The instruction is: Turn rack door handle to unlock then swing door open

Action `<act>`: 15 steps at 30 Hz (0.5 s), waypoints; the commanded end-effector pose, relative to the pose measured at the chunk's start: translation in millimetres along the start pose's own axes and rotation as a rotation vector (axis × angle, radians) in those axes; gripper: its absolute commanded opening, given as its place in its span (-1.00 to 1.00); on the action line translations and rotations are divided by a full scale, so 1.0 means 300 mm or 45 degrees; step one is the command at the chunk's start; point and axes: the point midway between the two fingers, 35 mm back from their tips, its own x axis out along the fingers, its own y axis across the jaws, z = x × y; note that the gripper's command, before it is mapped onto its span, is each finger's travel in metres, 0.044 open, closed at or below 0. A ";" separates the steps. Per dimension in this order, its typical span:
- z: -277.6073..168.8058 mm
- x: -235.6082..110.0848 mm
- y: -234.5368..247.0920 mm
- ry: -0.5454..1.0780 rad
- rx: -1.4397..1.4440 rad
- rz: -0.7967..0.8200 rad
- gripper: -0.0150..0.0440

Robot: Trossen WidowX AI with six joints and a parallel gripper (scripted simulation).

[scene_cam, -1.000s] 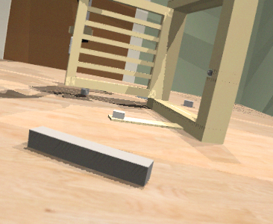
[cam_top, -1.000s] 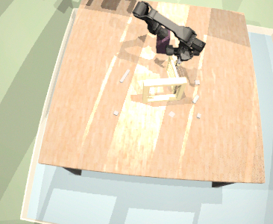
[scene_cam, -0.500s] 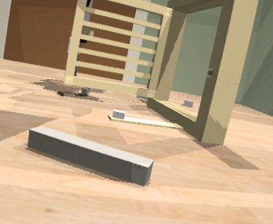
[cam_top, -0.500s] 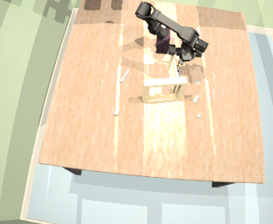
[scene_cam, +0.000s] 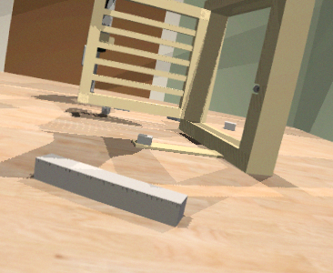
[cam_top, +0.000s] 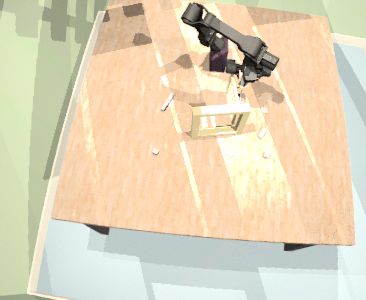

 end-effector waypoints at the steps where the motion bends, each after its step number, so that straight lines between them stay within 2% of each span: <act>1: 0.004 -0.012 0.003 -0.003 0.004 0.000 0.49; 15: 0.007 -0.079 0.007 -0.002 0.003 0.001 0.49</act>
